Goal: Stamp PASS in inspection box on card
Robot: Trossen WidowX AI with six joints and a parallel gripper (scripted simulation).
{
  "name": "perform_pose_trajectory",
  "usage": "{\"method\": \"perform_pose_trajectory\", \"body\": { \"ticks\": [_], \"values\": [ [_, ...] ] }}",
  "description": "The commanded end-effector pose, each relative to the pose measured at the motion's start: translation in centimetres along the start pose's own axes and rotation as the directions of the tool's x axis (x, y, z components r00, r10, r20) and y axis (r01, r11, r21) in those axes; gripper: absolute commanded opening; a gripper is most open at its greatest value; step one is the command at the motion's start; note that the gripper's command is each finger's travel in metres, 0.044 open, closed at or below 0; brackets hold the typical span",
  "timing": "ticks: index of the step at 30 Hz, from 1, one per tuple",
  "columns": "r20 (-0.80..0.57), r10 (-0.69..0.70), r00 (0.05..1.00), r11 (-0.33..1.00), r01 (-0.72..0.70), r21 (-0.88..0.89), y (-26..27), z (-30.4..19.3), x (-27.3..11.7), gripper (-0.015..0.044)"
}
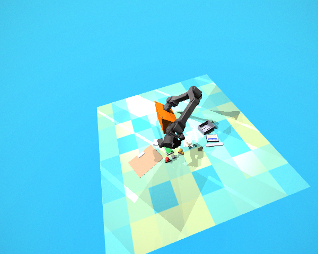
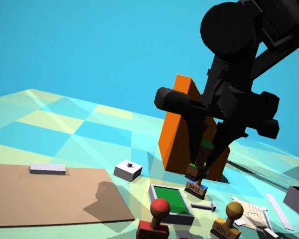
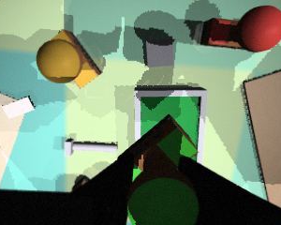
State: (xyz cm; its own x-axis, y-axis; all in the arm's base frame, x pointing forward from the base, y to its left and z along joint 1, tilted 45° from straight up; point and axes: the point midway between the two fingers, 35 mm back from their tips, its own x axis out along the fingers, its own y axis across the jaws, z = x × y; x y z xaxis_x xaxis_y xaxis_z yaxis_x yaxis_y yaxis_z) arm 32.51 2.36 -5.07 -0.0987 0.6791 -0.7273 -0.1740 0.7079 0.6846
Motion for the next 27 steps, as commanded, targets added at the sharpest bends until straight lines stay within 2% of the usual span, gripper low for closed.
{"method": "perform_pose_trajectory", "body": {
  "ticks": [1, 27],
  "values": [
    [-0.009, 0.012, 1.0, 1.0, -0.012, -0.002, -1.9, -1.7, 0.4, 0.0],
    [-0.008, 0.014, 1.0, 1.0, -0.014, -0.001, -2.3, -1.9, 1.8, 0.0]
  ]
}}
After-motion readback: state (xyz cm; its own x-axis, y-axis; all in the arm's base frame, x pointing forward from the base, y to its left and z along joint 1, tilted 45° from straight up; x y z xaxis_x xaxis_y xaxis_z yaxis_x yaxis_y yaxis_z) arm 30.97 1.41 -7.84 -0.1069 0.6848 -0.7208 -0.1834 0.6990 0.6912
